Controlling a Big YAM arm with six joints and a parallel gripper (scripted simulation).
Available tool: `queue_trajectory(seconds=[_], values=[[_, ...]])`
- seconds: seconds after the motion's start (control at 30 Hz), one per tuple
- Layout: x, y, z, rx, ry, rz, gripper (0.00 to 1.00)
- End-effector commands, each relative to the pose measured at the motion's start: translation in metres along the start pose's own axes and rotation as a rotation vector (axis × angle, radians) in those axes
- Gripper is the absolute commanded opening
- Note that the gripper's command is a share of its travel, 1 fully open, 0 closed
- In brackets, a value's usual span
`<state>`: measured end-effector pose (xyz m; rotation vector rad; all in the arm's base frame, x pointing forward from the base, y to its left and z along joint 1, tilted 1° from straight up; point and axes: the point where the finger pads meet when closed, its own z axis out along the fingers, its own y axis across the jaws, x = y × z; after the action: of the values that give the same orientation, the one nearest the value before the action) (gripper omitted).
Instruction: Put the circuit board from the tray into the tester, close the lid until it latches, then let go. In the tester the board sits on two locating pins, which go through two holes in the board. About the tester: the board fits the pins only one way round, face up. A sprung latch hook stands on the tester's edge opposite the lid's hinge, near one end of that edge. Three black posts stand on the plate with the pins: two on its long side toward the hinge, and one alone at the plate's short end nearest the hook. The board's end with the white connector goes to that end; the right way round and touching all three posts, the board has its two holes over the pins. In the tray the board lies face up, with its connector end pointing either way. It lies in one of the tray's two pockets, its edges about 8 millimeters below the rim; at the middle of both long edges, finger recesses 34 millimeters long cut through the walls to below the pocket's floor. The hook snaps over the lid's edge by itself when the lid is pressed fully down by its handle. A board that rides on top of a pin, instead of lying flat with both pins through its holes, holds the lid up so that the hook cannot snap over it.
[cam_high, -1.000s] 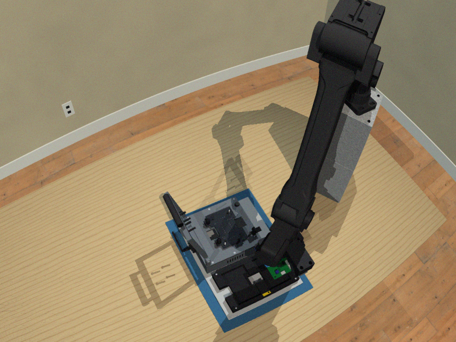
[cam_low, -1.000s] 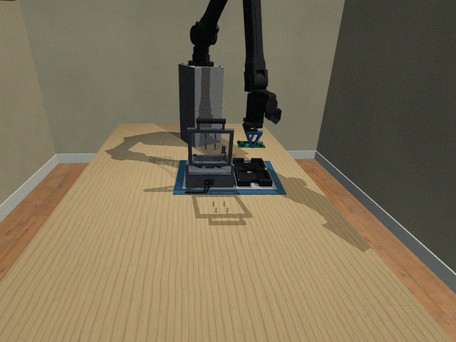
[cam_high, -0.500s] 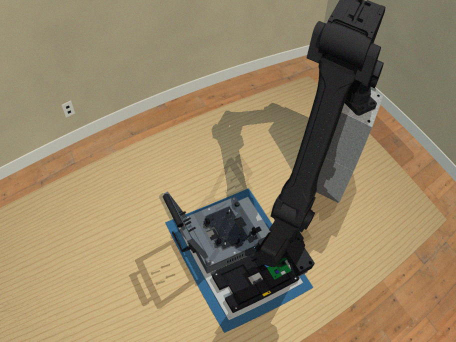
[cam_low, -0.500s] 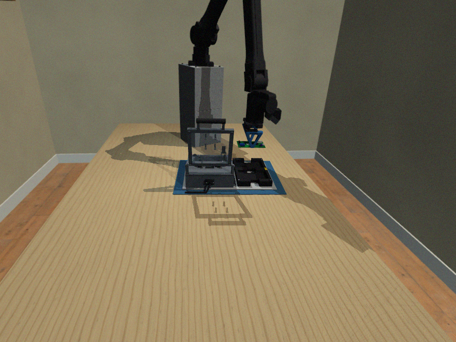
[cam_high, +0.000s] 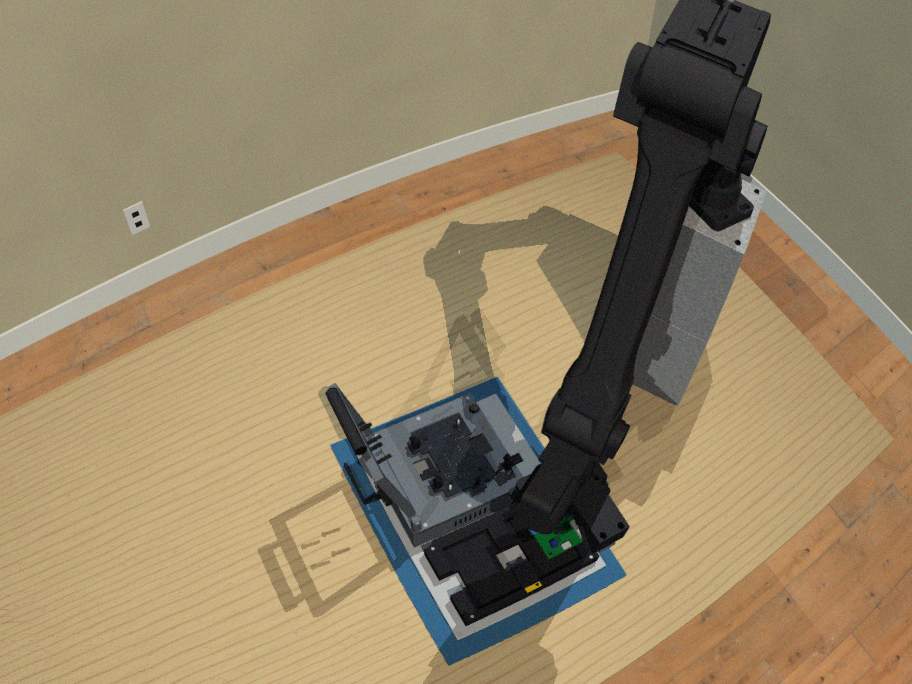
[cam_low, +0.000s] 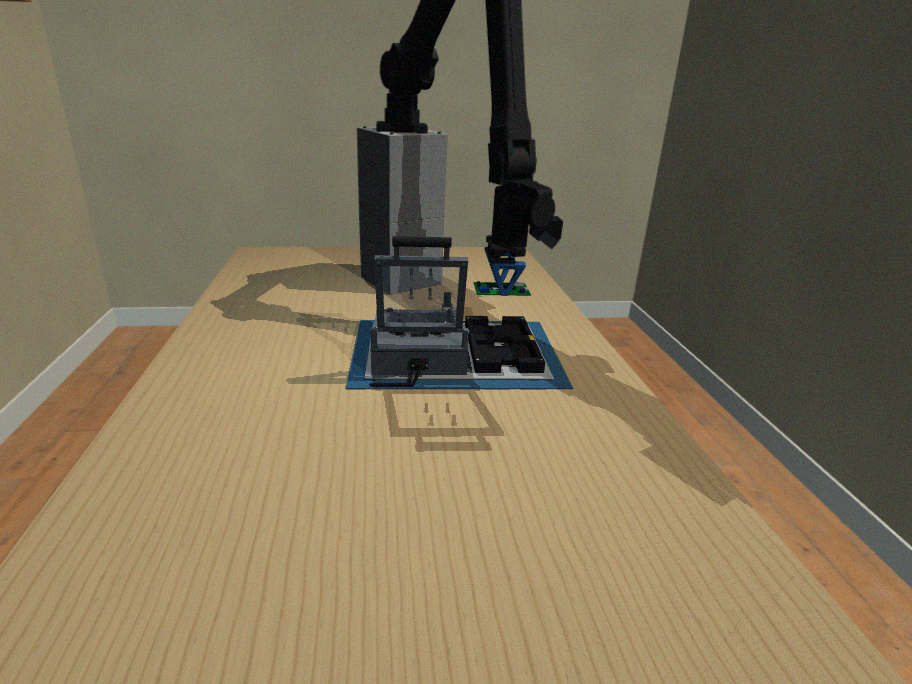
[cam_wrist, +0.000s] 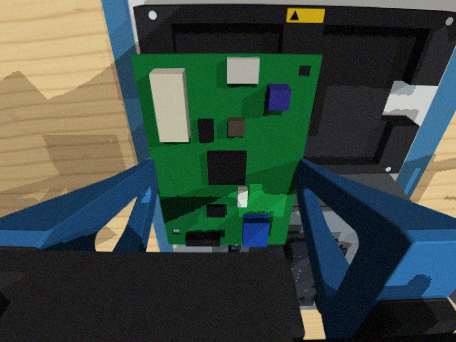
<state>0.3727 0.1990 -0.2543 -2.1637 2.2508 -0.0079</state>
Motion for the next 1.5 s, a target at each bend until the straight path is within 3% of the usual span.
queue_trajectory(seconds=[0.0, 0.57, 1.13, 1.47], values=[[-0.009, -0.008, -0.012, 0.017, -0.012, 0.000, 0.72], [-0.002, -0.010, -0.013, 0.017, -0.012, 0.000, 0.72], [0.026, -0.020, -0.015, 0.025, -0.014, 0.000, 0.72], [0.056, -0.031, -0.016, 0.029, -0.015, 0.000, 0.72]])
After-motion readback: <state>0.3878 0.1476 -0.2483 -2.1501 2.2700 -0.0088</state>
